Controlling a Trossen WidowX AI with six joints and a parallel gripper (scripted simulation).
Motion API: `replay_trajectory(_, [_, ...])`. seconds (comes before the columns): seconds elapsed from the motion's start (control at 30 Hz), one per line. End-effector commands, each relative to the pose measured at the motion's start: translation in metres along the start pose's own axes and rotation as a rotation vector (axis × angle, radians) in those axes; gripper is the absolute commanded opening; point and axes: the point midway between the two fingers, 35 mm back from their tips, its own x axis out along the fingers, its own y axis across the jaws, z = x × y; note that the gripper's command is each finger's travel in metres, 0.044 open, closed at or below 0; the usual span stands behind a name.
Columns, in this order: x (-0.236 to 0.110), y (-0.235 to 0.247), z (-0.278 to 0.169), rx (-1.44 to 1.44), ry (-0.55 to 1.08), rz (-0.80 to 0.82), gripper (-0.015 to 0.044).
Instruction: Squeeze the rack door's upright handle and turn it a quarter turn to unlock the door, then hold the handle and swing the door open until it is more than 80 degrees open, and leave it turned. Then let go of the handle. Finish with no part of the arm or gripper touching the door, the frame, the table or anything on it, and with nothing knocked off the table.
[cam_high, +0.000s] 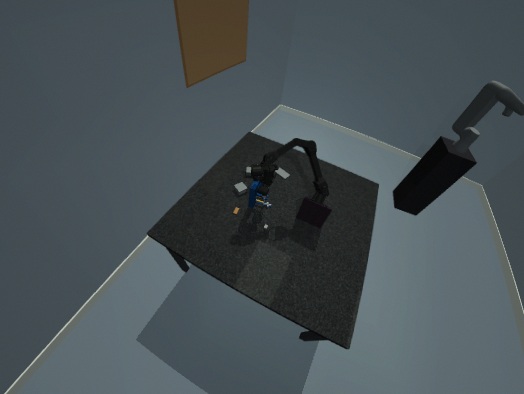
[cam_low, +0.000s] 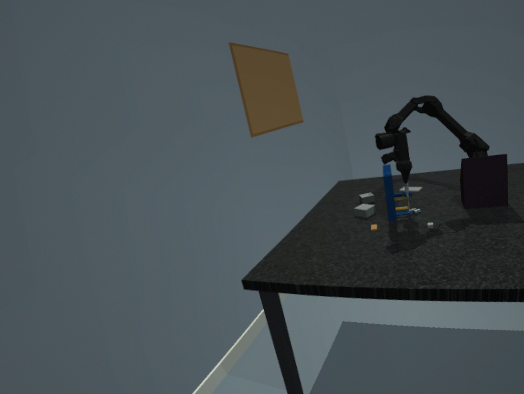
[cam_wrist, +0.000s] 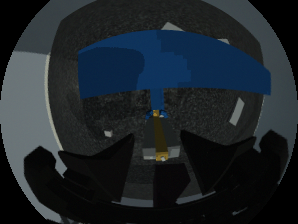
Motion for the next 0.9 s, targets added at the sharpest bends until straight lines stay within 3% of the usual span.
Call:
replay_trajectory(0.0, [0.0084,-0.0016,-0.0023,-0.006,0.006,-0.007,0.0285])
replay_trajectory(0.23, [0.0173,-0.0021,-0.0033,-0.005,0.007,-0.008,0.0285])
replay_trajectory(0.47, [0.0173,-0.0021,-0.0033,-0.005,0.007,-0.008,0.0101])
replay_trajectory(0.87, [0.0173,-0.0021,-0.0033,-0.005,0.007,-0.008,0.0021])
